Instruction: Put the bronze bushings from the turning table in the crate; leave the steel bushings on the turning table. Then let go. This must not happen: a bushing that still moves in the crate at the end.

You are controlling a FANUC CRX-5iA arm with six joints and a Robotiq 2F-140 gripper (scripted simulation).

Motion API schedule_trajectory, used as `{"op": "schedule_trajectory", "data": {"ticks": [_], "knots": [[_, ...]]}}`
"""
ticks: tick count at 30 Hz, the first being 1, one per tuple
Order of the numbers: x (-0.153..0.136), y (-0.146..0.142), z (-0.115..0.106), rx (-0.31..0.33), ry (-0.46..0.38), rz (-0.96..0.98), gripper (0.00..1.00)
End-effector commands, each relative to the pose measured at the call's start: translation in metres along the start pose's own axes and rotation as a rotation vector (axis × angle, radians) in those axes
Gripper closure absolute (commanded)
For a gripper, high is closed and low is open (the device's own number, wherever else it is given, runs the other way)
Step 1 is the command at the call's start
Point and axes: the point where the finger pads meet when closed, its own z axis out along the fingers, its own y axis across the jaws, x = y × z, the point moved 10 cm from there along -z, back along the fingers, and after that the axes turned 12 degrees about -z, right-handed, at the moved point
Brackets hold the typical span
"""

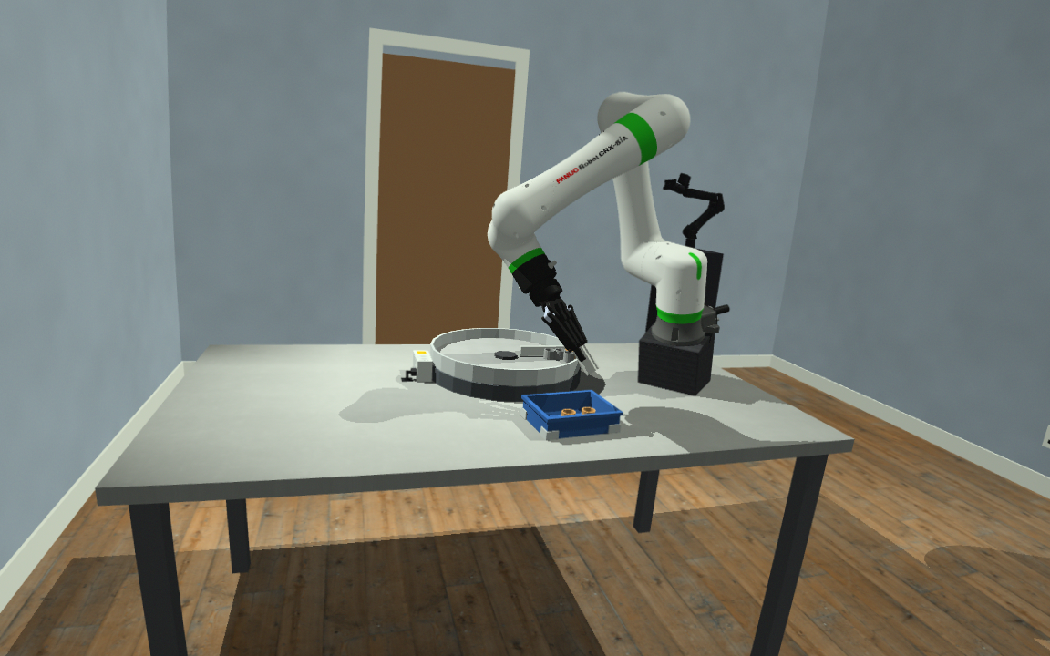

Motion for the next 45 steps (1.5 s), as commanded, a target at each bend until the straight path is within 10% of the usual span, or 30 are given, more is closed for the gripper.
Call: {"op": "schedule_trajectory", "data": {"ticks": [1, 17, 45], "knots": [[0.017, 0.063, -0.025, 0.0, -0.001, -0.002, 0.94], [0.069, 0.256, -0.099, 0.001, -0.001, -0.002, 0.94], [0.07, 0.26, -0.101, 0.001, -0.001, -0.002, 0.94]]}}
